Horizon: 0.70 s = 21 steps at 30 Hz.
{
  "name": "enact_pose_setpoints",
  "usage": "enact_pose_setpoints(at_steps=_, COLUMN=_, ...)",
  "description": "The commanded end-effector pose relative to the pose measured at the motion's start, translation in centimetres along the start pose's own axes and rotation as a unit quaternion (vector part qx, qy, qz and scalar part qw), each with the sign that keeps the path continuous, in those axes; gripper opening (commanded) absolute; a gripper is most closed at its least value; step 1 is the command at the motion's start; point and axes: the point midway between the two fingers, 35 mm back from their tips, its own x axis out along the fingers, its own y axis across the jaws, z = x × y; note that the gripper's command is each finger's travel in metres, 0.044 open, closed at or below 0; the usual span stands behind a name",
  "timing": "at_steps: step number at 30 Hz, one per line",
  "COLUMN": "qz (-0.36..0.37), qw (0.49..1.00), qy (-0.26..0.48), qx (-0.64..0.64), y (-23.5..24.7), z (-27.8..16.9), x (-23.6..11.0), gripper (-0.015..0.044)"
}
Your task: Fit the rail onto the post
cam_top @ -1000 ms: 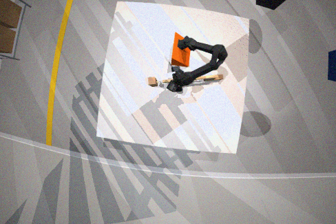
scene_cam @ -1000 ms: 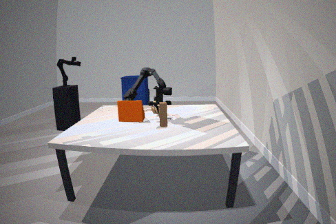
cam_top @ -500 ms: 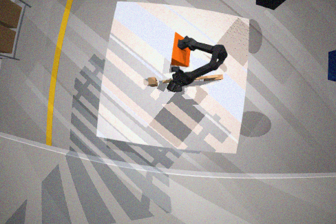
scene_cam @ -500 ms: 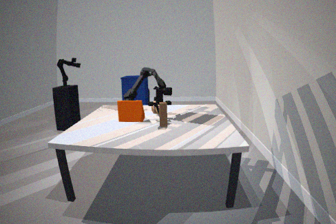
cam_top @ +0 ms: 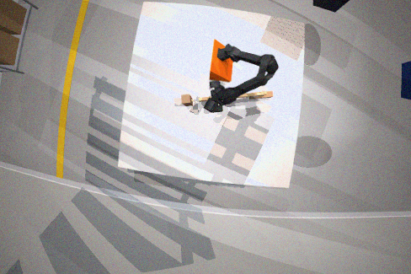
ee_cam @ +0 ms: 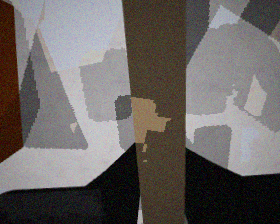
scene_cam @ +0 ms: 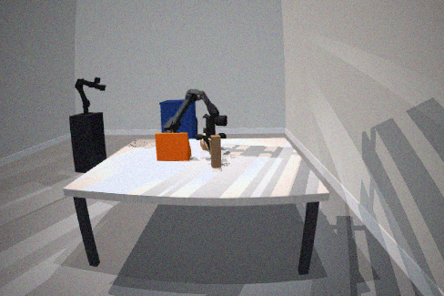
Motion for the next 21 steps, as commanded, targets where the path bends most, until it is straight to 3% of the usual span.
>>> enact_pose_setpoints(at_steps=1, qz=-0.001, qw=1.0, qy=0.001, qx=0.0, y=0.02, z=-0.07, x=-0.04, gripper=0.0)
enact_pose_setpoints(at_steps=21, qz=-0.001, qw=1.0, qy=0.001, qx=0.0, y=-0.01, z=-0.52, x=-0.11, gripper=0.0)
